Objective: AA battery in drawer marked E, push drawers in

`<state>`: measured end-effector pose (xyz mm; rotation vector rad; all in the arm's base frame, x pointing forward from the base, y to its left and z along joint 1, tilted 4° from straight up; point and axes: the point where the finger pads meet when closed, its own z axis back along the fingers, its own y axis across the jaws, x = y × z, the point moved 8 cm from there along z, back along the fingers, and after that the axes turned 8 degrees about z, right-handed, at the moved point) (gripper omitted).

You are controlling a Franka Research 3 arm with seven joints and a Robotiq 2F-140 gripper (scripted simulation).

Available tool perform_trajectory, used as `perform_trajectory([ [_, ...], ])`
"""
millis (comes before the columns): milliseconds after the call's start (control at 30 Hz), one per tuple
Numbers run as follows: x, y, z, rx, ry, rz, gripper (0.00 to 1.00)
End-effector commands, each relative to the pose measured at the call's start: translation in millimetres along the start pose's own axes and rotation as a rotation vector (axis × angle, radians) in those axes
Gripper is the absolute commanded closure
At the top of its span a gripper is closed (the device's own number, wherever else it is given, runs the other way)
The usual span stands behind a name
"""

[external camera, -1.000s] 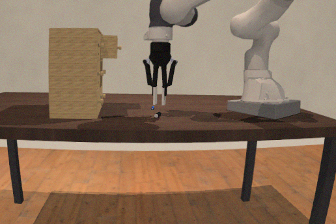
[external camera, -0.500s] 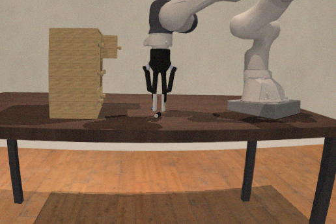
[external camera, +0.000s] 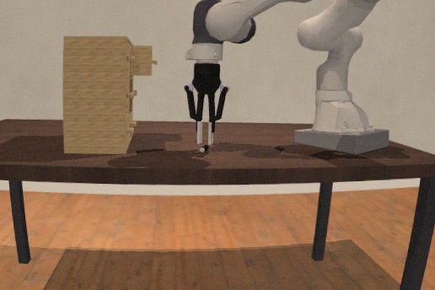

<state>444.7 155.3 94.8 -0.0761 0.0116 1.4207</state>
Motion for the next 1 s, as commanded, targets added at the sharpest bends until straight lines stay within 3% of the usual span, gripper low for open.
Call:
perform_trajectory([
  [0, 1.6, -1.2, 0.3, -0.003, -0.004, 0.008, 0.83],
  [967, 3.7, -2.6, 0.3, -0.003, -0.004, 0.008, 0.83],
])
